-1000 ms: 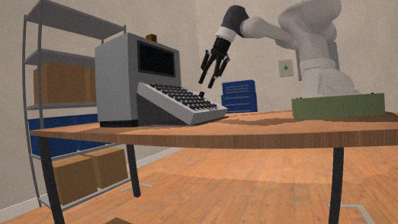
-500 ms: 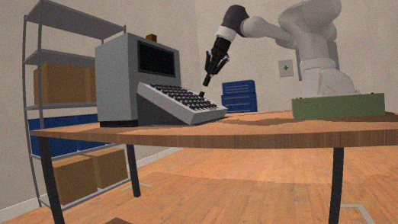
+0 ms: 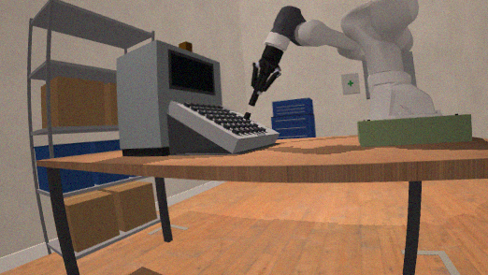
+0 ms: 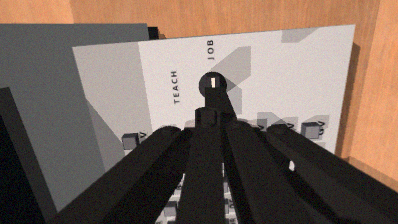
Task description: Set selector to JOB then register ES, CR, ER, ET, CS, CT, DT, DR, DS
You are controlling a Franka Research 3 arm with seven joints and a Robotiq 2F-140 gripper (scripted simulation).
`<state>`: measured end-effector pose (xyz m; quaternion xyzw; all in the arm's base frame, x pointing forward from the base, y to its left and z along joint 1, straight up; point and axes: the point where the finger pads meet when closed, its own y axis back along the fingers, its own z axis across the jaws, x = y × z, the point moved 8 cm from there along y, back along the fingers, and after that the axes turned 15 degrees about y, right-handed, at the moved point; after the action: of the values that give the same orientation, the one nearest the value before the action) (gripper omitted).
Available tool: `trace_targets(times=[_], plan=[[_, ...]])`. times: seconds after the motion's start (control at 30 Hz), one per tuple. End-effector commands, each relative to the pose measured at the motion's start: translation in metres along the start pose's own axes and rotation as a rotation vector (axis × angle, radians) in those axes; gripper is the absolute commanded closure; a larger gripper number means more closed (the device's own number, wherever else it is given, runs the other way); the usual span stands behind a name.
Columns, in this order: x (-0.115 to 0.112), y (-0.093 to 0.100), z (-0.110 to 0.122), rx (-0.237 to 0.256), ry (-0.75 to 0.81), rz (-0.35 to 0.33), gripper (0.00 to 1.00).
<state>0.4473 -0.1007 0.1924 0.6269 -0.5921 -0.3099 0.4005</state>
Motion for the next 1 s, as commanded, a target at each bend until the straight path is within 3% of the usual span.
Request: trace_targets(times=[0.0, 0.53, 0.67, 0.8, 0.87, 0.97], plan=[[0.001, 0.000, 0.001, -0.003, 0.008, 0.003, 0.90], [-0.003, 0.000, 0.001, -0.003, 0.009, 0.003, 0.90], [-0.021, -0.002, 0.001, -0.003, 0.014, 0.003, 0.90], [-0.054, -0.005, 0.001, -0.003, 0.024, 0.003, 0.90], [-0.054, -0.005, 0.001, -0.003, 0.024, 0.003, 0.90], [-0.082, -0.008, 0.001, -0.003, 0.033, 0.003, 0.90]])
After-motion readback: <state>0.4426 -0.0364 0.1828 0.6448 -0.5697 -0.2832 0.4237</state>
